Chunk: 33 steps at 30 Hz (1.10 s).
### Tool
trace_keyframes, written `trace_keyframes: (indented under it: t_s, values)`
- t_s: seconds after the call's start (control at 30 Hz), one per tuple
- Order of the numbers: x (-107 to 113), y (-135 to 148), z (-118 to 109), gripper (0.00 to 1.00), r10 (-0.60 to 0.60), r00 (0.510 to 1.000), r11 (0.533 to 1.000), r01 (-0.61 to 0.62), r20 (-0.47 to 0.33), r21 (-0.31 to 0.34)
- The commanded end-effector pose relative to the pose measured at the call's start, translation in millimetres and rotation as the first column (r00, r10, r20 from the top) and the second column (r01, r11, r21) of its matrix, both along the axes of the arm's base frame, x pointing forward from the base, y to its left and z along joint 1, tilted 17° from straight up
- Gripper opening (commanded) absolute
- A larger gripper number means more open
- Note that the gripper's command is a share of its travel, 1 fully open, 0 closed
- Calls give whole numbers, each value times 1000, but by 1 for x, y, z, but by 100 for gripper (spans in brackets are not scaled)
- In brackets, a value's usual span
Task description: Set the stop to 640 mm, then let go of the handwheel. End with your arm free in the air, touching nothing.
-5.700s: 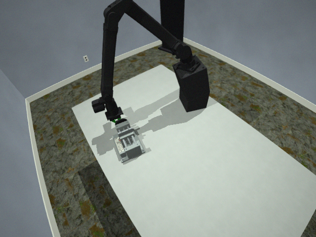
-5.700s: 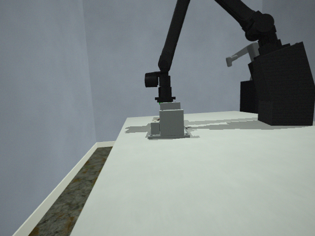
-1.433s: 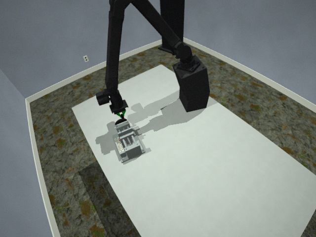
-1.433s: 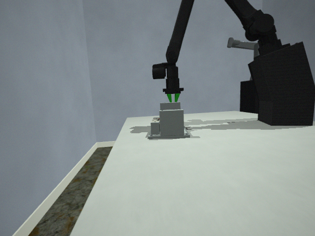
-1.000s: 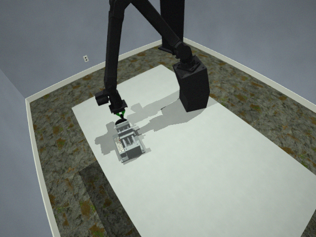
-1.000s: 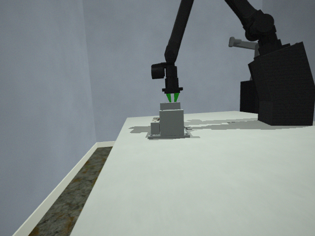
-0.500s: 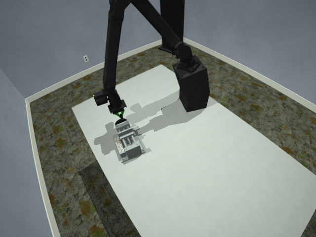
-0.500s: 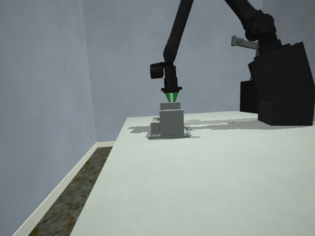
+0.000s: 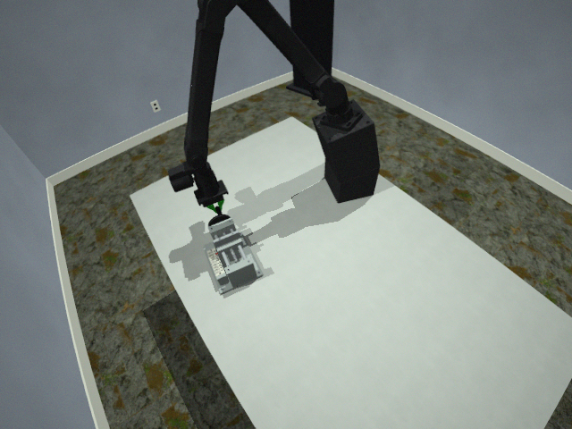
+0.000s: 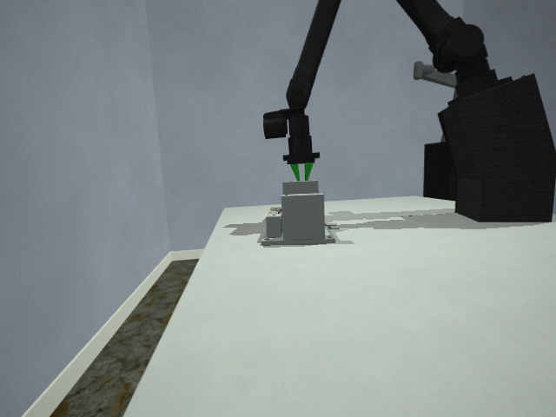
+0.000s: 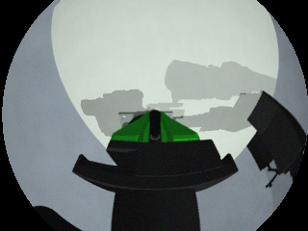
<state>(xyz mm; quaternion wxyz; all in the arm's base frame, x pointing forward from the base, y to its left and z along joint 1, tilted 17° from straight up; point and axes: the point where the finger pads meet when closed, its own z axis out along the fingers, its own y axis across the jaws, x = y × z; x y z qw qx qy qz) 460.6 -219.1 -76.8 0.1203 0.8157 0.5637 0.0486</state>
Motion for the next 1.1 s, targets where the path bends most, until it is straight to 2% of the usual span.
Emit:
trace_keyframes:
  t_s: [0.0,0.6,0.93,1.07]
  values:
    - [35,-10,43,6,-2,997,999,5,76,-37]
    - [46,-13,47,6,0,997,999,3,79,-37]
    - [48,-15,38,6,-2,997,999,4,73,-34]
    - [49,-14,26,6,-1,999,1000,2,53,-25]
